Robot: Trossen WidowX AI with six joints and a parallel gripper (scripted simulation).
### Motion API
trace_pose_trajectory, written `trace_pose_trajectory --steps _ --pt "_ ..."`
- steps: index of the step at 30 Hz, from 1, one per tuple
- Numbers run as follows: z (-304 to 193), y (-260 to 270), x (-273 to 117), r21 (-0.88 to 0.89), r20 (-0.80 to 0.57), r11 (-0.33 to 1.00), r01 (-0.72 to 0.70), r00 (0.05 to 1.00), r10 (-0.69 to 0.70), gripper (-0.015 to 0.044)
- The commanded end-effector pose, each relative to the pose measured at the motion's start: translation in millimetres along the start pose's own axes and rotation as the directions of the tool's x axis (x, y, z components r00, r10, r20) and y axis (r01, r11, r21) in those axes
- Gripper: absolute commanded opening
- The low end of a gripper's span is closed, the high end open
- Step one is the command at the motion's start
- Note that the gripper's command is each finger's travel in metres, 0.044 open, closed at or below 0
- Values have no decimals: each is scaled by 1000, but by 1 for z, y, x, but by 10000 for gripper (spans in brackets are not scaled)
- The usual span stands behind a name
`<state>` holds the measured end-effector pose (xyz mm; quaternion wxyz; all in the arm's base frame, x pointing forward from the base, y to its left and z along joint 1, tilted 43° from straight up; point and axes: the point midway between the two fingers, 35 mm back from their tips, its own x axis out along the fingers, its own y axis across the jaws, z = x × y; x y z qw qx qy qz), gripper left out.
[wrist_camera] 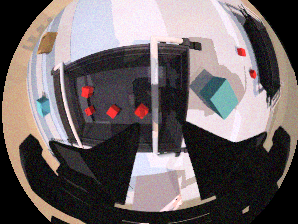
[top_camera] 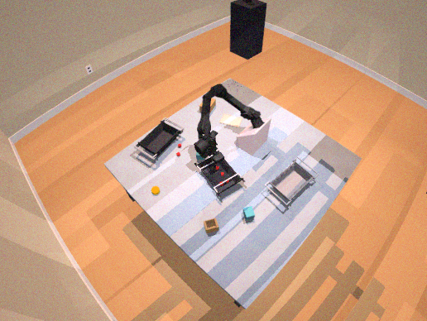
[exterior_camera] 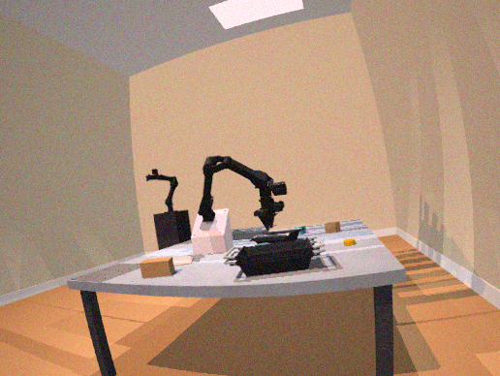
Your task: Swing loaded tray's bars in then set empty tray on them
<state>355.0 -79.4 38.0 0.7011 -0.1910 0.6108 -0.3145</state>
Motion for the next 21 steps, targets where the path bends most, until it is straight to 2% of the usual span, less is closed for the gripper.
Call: trace_pose_trajectory --steps 1,4,6,9,11,12,21 --pt "9 5 -44 8 18 1000 -15 1000 15 315" --pt "7 5 -95 7 17 1000 -16 1000 16 394" --pt "4 4 -116 7 16 1000 -14 1000 14 440" --pt "-2 0 -141 7 17 1000 -10 1000 10 440" --pt "-2 0 -143 7 17 1000 -9 1000 9 440" --pt "2 8 -105 -7 9 1000 -8 1000 8 440" --pt "-43 142 -102 -50 11 995 -85 996 85 440"
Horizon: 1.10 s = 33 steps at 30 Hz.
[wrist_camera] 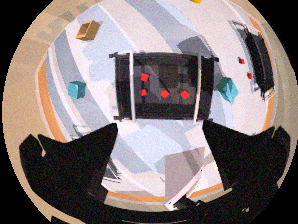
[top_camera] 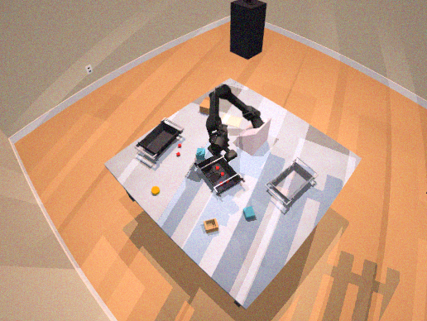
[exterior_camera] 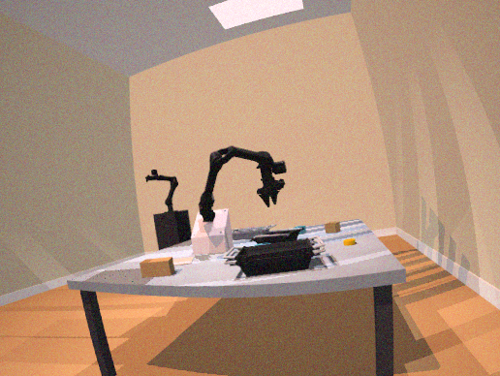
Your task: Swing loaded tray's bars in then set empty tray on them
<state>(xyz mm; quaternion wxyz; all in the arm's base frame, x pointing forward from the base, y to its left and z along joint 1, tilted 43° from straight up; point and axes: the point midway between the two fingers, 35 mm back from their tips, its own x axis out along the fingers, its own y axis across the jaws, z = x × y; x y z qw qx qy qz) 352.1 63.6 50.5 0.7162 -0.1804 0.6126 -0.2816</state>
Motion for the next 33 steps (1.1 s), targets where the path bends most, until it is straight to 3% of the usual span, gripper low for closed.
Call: trace_pose_trajectory --steps 1,13,25,33 --pt "-35 58 8 -28 -24 999 -25 999 24 440" --pt "-142 167 35 -65 -57 997 -42 998 38 440" --pt "-301 220 109 -96 -19 995 31 999 -33 440" --pt "-306 220 118 -95 -16 995 36 999 -38 440"
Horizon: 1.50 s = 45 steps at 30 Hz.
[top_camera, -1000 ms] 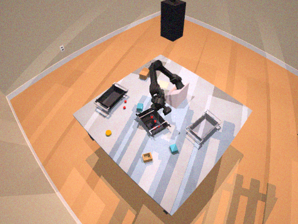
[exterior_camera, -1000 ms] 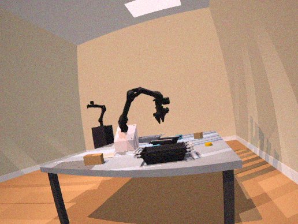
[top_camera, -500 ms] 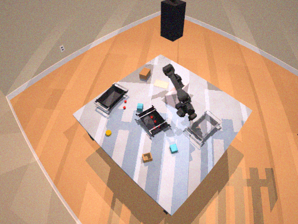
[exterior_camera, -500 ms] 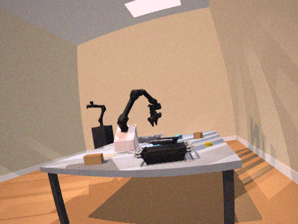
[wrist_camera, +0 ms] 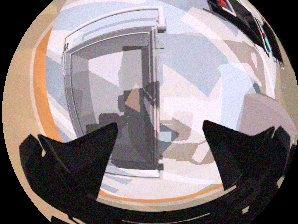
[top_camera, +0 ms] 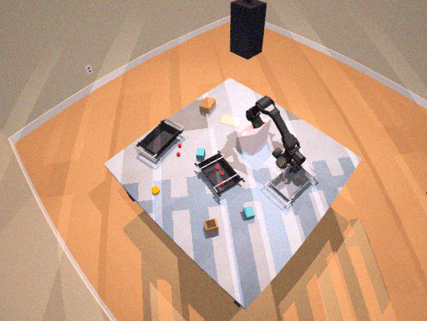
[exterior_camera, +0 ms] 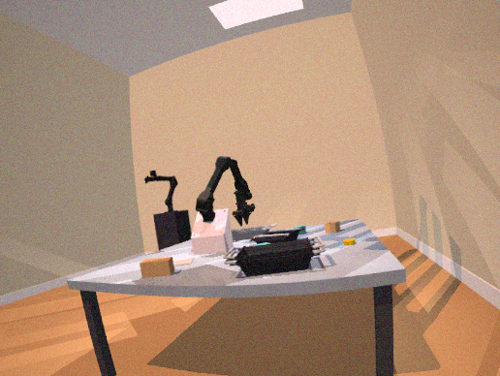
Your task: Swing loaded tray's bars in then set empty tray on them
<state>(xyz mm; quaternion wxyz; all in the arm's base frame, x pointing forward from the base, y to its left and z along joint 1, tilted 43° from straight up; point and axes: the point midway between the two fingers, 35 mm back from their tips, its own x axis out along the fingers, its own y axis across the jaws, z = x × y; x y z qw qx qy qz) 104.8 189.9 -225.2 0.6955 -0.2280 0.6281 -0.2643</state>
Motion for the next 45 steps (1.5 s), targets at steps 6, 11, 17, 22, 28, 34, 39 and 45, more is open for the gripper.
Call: trace_pose_trajectory --steps 6,11,17,22,28,34,39,45 --pt "-1 3 31 12 -2 1000 -2 1000 2 440" --pt "-1 2 55 12 -2 1000 -2 1000 2 440" --pt "-2 0 83 12 -1 1000 0 1000 0 440" --pt "-2 0 86 13 -1 1000 0 1000 0 440" --pt "-2 0 86 13 -1 1000 0 1000 0 381" --pt "-2 0 86 13 -1 1000 0 1000 0 293" --pt "-2 0 86 13 -1 1000 0 1000 0 220" --pt "-2 0 86 13 -1 1000 0 1000 0 180"
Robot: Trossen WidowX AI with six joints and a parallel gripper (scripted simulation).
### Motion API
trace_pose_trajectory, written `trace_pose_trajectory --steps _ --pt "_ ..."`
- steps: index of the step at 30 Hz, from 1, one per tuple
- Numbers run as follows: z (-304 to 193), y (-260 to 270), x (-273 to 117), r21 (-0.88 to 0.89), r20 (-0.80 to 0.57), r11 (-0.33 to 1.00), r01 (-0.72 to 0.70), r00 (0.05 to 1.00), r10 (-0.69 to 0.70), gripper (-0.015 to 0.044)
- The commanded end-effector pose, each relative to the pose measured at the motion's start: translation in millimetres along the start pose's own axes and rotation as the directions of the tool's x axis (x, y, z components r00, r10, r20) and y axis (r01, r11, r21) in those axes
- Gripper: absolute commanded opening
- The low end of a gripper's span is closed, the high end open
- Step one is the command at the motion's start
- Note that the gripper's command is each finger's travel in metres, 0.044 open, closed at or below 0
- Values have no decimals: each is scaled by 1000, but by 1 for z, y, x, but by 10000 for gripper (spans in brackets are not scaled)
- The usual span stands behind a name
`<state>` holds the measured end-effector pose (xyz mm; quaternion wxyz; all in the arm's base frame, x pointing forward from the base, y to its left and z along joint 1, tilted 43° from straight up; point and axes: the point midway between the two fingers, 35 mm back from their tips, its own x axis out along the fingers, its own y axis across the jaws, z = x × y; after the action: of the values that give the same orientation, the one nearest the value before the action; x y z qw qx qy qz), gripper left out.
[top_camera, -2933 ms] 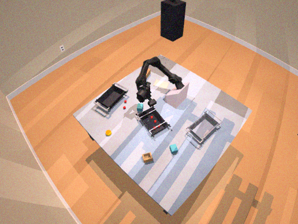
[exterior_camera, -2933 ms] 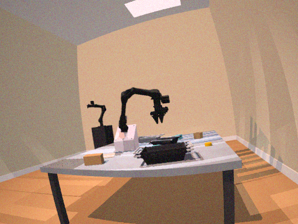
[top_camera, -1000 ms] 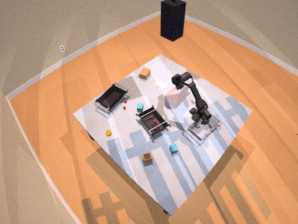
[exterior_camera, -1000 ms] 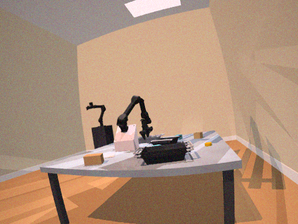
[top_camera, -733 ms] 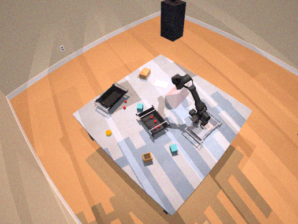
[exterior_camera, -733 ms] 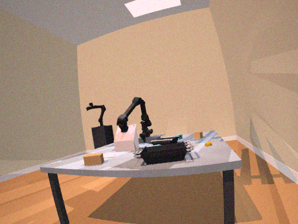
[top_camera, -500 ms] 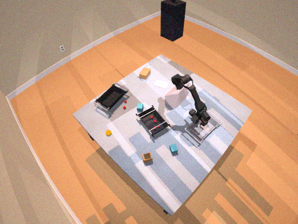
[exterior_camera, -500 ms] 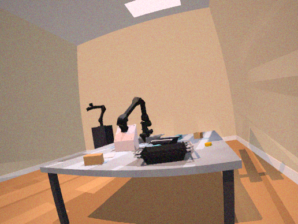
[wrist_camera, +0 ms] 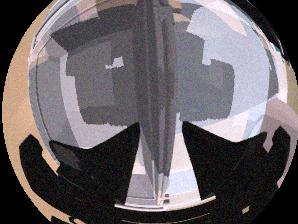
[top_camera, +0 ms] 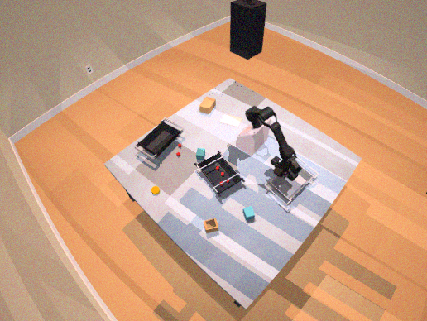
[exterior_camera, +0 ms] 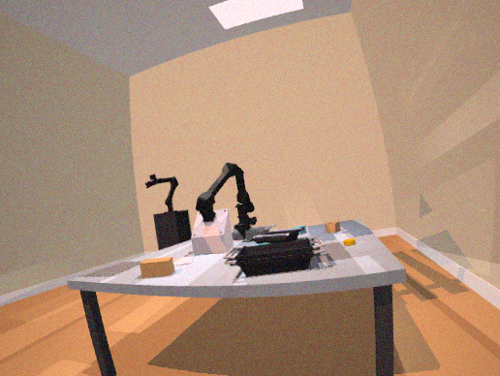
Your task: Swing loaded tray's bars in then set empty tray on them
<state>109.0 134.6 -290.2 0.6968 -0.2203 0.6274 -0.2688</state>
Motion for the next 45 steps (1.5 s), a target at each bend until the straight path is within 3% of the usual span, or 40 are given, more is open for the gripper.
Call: trace_pose_trajectory --steps 1,27,39,45 --pt "0 -1 1 -5 2 1000 4 1000 -4 173" --pt "0 0 -5 -5 2 1000 3 1000 -3 0" --pt "0 1 -76 -6 0 1000 1 1000 -1 0" --pt "-1 0 -80 -6 0 1000 1 1000 -1 0"
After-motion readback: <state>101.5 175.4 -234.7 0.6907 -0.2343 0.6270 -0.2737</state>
